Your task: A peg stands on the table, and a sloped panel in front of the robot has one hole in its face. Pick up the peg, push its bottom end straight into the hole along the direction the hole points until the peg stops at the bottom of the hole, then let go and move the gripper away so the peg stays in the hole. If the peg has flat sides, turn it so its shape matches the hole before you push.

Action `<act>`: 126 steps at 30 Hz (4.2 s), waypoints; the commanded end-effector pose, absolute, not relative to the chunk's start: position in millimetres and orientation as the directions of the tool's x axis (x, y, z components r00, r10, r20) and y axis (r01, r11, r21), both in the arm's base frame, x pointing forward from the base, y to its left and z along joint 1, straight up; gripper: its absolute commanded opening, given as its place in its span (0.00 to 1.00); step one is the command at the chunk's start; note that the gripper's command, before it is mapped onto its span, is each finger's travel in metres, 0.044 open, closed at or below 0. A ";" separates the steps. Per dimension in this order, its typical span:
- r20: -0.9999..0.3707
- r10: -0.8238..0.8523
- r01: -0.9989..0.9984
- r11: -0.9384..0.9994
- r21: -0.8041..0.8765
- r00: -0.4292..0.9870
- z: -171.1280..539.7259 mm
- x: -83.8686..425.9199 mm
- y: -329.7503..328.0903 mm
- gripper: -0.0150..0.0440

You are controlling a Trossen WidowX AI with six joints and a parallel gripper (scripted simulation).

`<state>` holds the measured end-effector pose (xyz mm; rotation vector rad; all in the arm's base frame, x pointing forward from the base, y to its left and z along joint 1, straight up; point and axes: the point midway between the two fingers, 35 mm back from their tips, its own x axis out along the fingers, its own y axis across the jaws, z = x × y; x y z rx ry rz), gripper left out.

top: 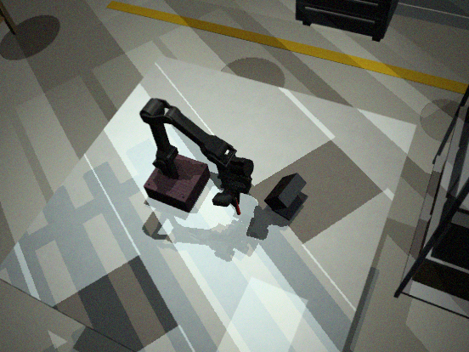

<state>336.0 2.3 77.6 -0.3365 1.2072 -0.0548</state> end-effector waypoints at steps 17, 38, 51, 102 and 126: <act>-0.871 -0.226 -0.240 0.904 -0.354 0.435 77.7 336.4 28.3 0.25; -0.827 -0.214 -0.325 0.846 -0.423 0.519 81.4 336.1 56.3 0.25; -0.798 -0.200 -0.368 0.805 -0.465 0.569 84.0 334.2 73.7 0.25; -0.665 -0.099 -0.469 0.633 -0.616 0.740 97.2 314.7 139.6 0.25; -0.616 -0.051 -0.481 0.576 -0.661 0.786 98.7 309.9 160.9 0.25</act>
